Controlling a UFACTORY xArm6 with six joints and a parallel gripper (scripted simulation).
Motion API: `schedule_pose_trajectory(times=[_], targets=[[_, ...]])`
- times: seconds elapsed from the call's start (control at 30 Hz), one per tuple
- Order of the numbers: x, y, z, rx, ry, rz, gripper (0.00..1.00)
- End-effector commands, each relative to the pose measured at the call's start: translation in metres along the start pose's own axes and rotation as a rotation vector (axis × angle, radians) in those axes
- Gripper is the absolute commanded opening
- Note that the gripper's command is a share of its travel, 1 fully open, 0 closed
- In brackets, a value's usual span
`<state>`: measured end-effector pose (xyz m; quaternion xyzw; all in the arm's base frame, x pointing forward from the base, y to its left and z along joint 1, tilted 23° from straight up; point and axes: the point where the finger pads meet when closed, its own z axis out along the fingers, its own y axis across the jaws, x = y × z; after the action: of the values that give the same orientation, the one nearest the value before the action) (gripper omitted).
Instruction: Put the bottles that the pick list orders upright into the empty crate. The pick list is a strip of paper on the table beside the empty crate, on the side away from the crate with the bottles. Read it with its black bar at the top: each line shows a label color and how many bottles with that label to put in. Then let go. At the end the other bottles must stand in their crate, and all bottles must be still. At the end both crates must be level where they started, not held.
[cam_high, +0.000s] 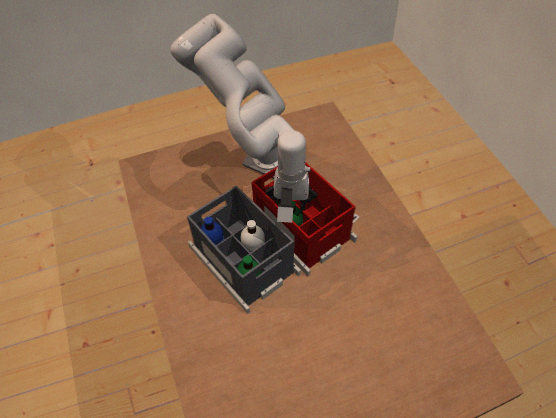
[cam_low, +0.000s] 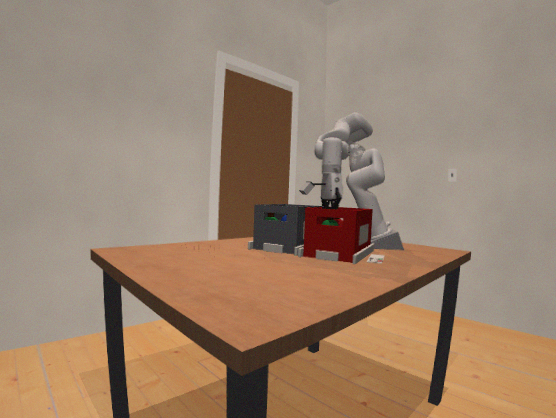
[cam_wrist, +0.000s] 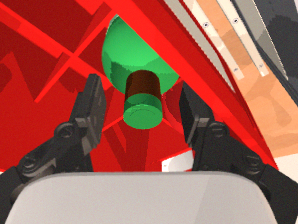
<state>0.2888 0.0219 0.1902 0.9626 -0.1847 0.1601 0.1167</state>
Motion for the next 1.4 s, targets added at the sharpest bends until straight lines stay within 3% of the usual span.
schedule_pose_trajectory(times=[0.0, 0.5, 1.37], targets=[[0.001, 0.000, -0.001, 0.002, 0.002, 0.001, 0.65], [0.001, 0.000, -0.001, 0.002, 0.002, 0.001, 0.65], [0.001, 0.000, -0.060, 0.002, 0.002, 0.001, 0.65]])
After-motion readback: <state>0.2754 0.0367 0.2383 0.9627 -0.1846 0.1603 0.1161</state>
